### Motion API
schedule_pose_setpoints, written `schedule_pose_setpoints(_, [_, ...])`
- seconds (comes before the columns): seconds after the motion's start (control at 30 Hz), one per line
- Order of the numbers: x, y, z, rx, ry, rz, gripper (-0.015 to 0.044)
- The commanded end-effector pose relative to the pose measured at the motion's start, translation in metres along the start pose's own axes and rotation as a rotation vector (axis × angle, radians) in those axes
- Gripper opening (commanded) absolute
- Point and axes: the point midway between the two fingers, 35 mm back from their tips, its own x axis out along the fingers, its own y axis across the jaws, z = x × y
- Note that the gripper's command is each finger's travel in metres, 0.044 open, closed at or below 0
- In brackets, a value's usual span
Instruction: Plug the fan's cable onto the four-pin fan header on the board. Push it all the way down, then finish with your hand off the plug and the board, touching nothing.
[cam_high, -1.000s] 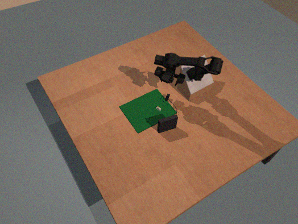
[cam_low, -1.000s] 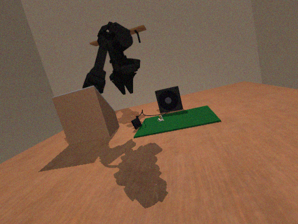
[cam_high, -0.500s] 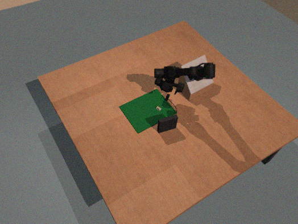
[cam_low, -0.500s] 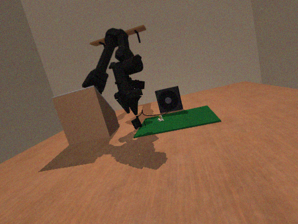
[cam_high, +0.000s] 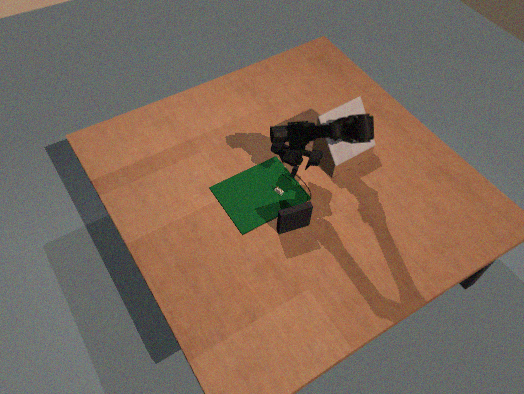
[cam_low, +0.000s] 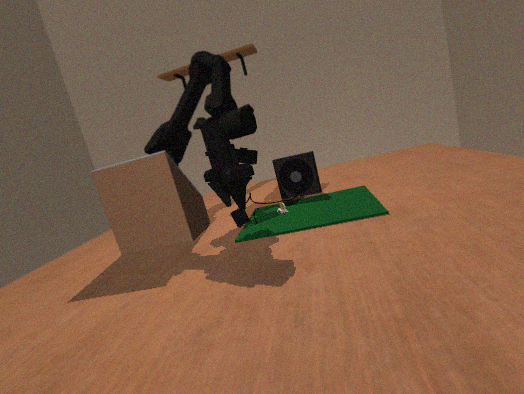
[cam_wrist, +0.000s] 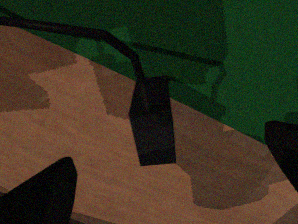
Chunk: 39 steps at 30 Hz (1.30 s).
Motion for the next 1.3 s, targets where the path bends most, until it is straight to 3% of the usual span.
schedule_pose_setpoints(0.0, [0.008, 0.002, -0.001, 0.007, -0.002, 0.008, 0.0440])
schedule_pose_setpoints(0.67, [0.034, 0.005, -0.001, 0.007, -0.005, 0.014, 0.0440])
schedule_pose_setpoints(1.2, [0.032, 0.003, 0.000, 0.000, -0.002, 0.007, 0.0020])
schedule_pose_setpoints(1.27, [0.032, 0.003, 0.000, 0.000, -0.002, 0.007, 0.0007])
